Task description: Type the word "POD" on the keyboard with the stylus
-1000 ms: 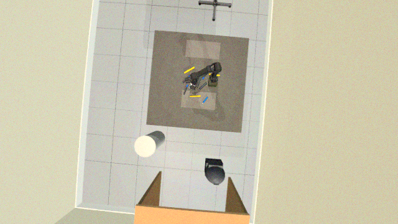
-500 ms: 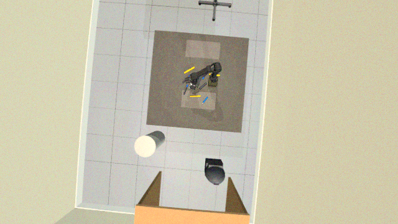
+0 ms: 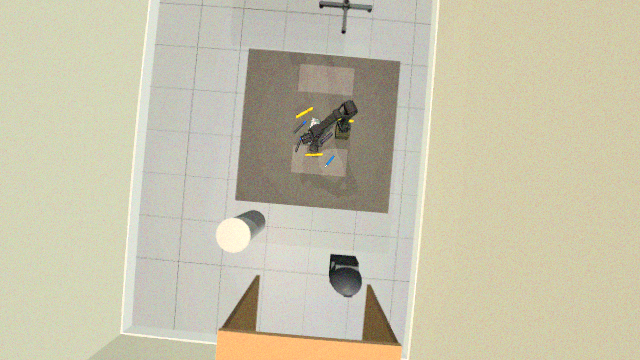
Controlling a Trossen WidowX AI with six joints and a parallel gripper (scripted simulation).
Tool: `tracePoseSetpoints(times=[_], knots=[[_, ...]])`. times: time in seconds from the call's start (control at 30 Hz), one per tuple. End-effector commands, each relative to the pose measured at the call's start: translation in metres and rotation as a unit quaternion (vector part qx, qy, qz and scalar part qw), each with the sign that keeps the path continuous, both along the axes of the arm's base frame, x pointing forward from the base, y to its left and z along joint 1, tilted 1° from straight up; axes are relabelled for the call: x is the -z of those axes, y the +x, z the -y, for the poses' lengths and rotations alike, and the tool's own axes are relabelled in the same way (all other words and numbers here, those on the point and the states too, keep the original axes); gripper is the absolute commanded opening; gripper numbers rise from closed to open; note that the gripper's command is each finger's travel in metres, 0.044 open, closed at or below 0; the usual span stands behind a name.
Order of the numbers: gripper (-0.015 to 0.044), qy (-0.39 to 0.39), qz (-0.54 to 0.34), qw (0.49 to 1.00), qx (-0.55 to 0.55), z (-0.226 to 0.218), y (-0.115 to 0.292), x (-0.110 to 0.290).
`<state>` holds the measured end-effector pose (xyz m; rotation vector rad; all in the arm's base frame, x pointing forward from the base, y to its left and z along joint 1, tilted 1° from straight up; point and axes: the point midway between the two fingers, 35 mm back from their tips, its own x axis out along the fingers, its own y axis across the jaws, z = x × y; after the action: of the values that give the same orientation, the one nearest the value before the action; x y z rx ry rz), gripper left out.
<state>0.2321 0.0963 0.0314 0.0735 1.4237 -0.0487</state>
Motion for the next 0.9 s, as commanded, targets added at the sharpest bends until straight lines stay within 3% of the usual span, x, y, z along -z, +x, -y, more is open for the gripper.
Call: tracePoseSetpoints(times=[0.0, 0.23, 0.47, 0.87], knots=[[0.015, 0.0, 0.042, 0.994, -0.105, -0.038, -0.016, 0.008], [0.015, 0.019, 0.117, 0.951, -0.286, -0.103, -0.061, 0.02], [0.015, 0.058, 0.183, 0.875, -0.444, -0.148, -0.125, 0.026], [0.015, 0.063, 0.189, 0.867, -0.458, -0.149, -0.131, 0.028]])
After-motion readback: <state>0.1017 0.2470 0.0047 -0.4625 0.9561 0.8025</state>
